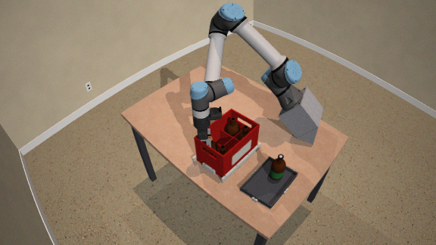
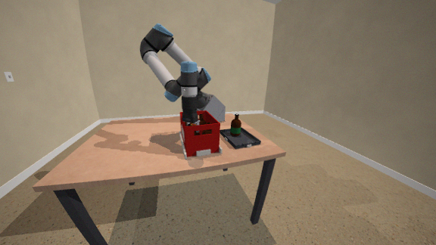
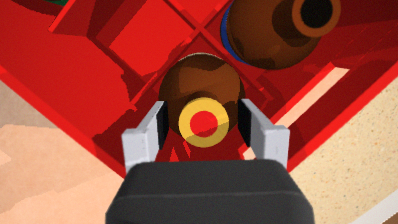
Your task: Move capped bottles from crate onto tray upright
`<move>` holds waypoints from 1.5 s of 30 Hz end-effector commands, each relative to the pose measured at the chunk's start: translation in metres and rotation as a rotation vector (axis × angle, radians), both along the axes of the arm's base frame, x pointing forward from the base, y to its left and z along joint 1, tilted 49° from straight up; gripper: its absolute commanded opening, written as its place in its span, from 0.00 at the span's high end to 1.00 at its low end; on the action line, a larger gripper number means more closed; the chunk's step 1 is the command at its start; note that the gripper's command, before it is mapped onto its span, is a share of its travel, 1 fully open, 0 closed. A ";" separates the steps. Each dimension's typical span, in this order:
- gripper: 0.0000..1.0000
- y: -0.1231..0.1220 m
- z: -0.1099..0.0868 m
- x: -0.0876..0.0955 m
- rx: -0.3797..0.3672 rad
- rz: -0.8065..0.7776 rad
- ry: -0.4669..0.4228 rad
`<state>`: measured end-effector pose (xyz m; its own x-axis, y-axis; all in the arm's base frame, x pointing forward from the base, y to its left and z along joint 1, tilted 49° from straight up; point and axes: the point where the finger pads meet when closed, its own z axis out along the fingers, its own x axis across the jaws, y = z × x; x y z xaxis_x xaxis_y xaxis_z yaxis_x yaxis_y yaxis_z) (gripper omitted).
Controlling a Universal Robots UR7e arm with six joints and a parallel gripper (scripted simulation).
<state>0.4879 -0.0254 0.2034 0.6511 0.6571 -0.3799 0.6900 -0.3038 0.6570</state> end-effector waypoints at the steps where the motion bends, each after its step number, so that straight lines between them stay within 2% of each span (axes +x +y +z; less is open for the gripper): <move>1: 0.00 0.000 0.000 0.000 0.000 0.001 -0.001; 4: 0.00 0.000 0.000 0.000 0.000 0.001 -0.001; 5: 1.00 0.000 0.000 0.000 0.000 0.001 -0.001; 45: 1.00 0.000 0.000 0.000 0.000 0.001 -0.001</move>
<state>0.4879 -0.0255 0.2033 0.6511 0.6570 -0.3800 0.6899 -0.3036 0.6571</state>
